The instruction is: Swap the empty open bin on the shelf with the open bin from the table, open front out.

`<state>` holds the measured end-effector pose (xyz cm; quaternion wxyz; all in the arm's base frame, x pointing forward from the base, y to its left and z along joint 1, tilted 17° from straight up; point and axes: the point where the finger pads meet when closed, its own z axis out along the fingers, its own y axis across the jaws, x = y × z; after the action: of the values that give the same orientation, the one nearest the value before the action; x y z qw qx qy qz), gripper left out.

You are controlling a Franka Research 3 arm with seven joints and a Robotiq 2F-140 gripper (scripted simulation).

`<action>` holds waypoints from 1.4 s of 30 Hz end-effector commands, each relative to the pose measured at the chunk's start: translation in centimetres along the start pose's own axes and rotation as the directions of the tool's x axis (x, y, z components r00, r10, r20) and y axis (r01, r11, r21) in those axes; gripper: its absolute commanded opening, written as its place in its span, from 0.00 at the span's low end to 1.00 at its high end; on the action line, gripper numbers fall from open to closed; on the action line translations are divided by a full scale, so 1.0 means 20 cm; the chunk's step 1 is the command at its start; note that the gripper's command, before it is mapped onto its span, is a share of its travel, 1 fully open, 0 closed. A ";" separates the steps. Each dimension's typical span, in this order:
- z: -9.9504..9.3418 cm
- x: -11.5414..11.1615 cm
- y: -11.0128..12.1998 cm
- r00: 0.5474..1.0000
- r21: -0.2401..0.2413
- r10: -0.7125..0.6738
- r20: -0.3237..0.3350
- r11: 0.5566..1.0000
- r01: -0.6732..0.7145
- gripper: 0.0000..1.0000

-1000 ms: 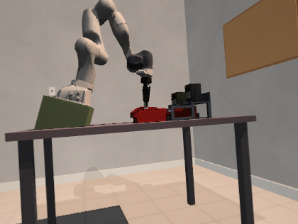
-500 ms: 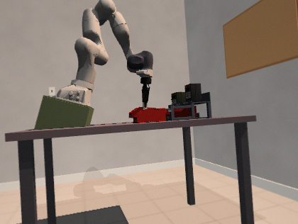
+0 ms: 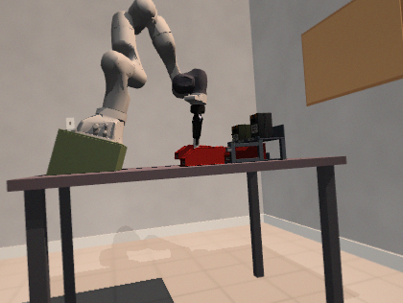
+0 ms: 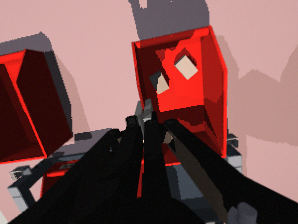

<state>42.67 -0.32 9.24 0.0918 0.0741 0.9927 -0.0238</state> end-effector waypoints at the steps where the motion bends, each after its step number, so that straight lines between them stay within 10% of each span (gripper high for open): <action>1: 0.00 0.00 0.00 1.000 -0.001 0.003 -0.004 1.000 -0.003 0.00; 42: -0.01 -0.16 0.01 1.000 -0.001 0.003 -0.005 1.000 -0.003 0.00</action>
<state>45.53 -0.71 10.10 0.0921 0.0714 0.9929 -0.0233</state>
